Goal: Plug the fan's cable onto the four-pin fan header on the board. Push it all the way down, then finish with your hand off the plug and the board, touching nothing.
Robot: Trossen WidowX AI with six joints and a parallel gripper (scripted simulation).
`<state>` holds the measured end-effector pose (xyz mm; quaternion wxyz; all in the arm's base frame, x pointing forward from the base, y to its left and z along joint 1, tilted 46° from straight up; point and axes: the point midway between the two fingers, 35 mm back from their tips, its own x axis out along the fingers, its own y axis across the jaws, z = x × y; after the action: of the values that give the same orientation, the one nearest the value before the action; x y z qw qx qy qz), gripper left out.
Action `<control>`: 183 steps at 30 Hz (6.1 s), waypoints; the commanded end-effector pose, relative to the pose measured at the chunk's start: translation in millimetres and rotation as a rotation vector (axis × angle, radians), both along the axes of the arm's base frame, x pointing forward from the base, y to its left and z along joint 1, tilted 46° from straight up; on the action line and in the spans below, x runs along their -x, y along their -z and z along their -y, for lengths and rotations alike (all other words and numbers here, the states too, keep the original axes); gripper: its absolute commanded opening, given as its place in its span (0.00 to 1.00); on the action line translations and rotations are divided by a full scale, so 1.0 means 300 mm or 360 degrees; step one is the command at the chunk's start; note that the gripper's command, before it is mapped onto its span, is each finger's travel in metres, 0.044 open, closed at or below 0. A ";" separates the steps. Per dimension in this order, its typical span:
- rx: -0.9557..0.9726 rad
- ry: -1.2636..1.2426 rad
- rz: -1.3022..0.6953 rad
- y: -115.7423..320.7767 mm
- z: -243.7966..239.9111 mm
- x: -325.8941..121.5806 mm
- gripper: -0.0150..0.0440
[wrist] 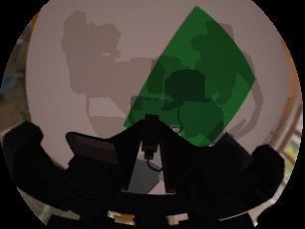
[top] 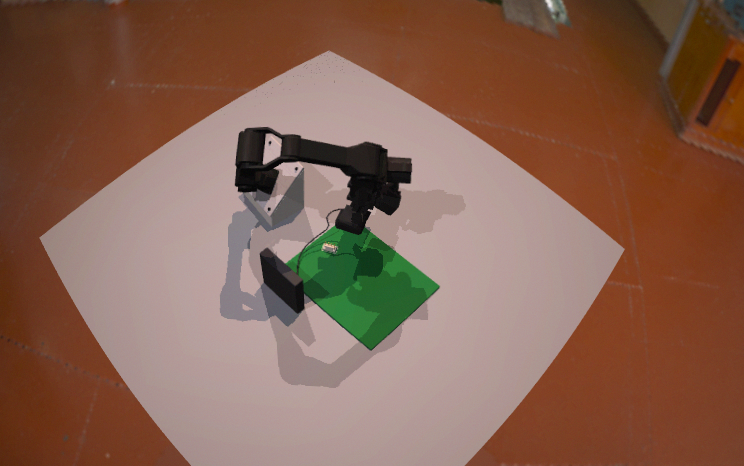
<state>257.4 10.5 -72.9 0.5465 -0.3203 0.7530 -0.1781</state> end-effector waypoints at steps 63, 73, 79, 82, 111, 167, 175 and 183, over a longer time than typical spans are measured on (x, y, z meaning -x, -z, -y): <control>0.0665 0.2507 0.2343 -0.146 0.118 0.072 0.25; 0.0774 0.2905 0.2709 -0.165 0.137 0.087 0.25; 0.0840 0.3145 0.2928 -0.176 0.148 0.097 0.25; 0.0866 0.3240 0.3014 -0.180 0.152 0.101 0.25; 0.0521 0.1990 0.1867 -0.190 0.163 0.113 0.25; -0.0392 -0.1361 -0.1321 -0.208 0.168 0.130 0.25; -0.0519 -0.1808 -0.1749 -0.209 0.168 0.132 0.25; -0.0647 -0.2251 -0.2174 -0.210 0.169 0.132 0.25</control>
<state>220.0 -37.7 -12.8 0.2754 -0.5659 0.7228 0.2854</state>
